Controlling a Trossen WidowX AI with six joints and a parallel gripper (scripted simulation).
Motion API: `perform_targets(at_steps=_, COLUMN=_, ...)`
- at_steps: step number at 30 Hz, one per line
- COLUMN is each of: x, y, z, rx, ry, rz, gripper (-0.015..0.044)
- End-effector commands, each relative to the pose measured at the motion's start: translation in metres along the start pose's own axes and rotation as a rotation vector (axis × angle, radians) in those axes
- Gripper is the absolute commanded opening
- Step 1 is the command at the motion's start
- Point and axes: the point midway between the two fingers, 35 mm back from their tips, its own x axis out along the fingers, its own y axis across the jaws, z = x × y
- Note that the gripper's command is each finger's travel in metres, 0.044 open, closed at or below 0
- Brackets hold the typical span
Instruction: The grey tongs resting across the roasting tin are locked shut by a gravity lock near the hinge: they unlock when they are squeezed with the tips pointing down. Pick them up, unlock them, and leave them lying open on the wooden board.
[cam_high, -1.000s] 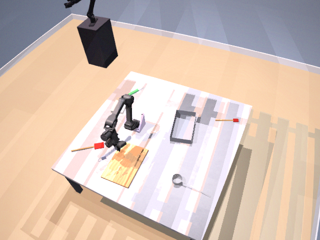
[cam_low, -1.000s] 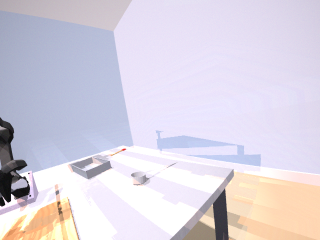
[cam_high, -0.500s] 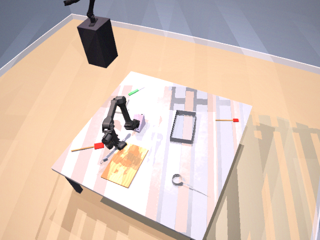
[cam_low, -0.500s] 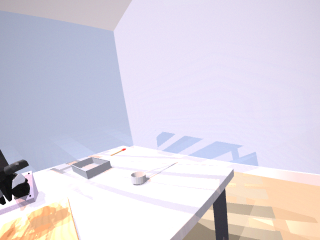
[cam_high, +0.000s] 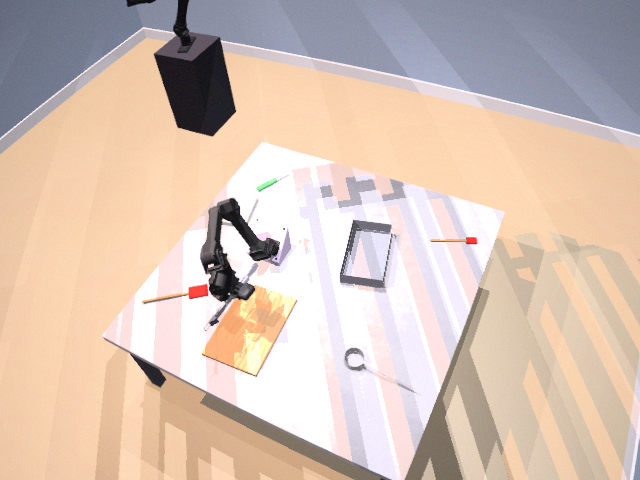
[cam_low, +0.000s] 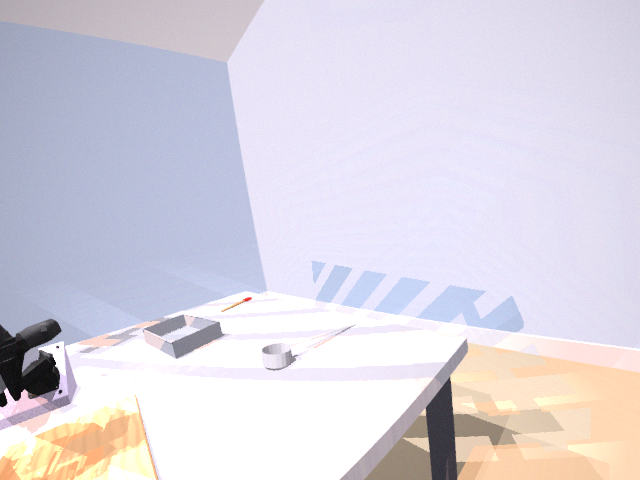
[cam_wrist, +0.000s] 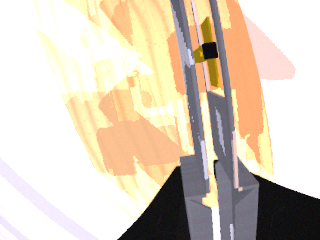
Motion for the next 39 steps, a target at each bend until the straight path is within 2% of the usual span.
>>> perform_targets(at_steps=1, x=-0.004, y=0.0, z=0.004, rx=-0.025, ry=0.004, rz=-0.032, gripper=-0.015)
perform_targets(at_steps=12, x=-0.011, y=0.002, z=0.012, rx=-0.128, ry=0.008, rz=-0.119, gripper=-0.015)
perform_targets(at_steps=22, x=-0.011, y=0.002, z=0.013, rx=-0.135, ry=0.006, rz=-0.124, gripper=-0.015)
perform_targets(at_steps=39, x=0.012, y=0.007, z=0.013, rx=-0.133, ry=0.014, rz=-0.127, gripper=-0.015)
